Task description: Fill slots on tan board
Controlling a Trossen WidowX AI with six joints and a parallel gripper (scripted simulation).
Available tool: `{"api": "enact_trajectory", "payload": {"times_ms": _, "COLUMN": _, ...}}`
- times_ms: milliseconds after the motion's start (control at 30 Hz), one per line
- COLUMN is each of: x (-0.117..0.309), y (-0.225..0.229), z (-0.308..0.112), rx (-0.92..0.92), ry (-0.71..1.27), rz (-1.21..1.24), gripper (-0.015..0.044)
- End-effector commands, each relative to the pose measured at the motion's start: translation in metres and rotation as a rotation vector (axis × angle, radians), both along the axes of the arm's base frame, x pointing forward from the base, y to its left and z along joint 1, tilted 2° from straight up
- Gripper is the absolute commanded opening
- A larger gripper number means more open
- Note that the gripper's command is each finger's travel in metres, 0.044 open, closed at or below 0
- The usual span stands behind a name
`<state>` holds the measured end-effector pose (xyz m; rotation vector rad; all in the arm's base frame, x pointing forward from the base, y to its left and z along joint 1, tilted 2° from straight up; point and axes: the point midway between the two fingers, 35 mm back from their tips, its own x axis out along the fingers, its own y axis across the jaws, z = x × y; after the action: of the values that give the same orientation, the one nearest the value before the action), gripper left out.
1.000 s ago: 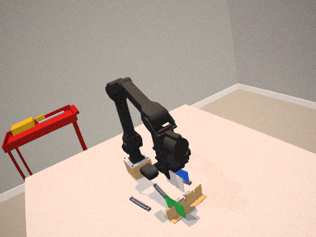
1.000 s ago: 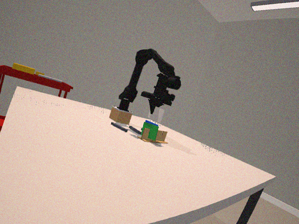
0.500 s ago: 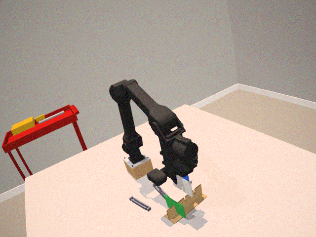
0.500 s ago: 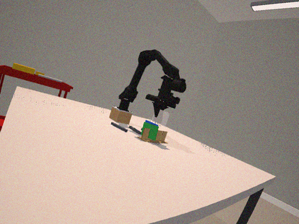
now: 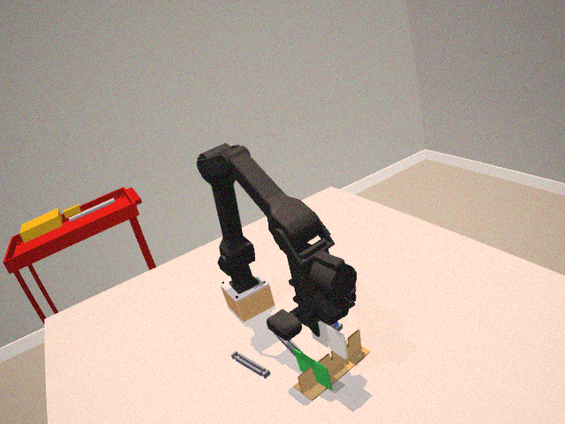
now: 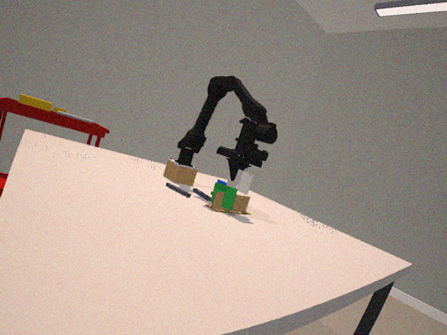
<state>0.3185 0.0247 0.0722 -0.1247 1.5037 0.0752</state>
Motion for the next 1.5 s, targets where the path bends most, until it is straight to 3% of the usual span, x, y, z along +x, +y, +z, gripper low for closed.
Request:
{"api": "enact_trajectory", "payload": {"times_ms": 0, "x": -0.001, "y": 0.0, "z": -0.003, "rx": 0.002, "ry": 0.003, "rz": 0.005, "gripper": 0.0}}
{"api": "enact_trajectory", "payload": {"times_ms": 1467, "x": 0.001, "y": 0.0, "z": -0.029, "rx": 0.002, "ry": 0.003, "rz": 0.005, "gripper": 0.0}}
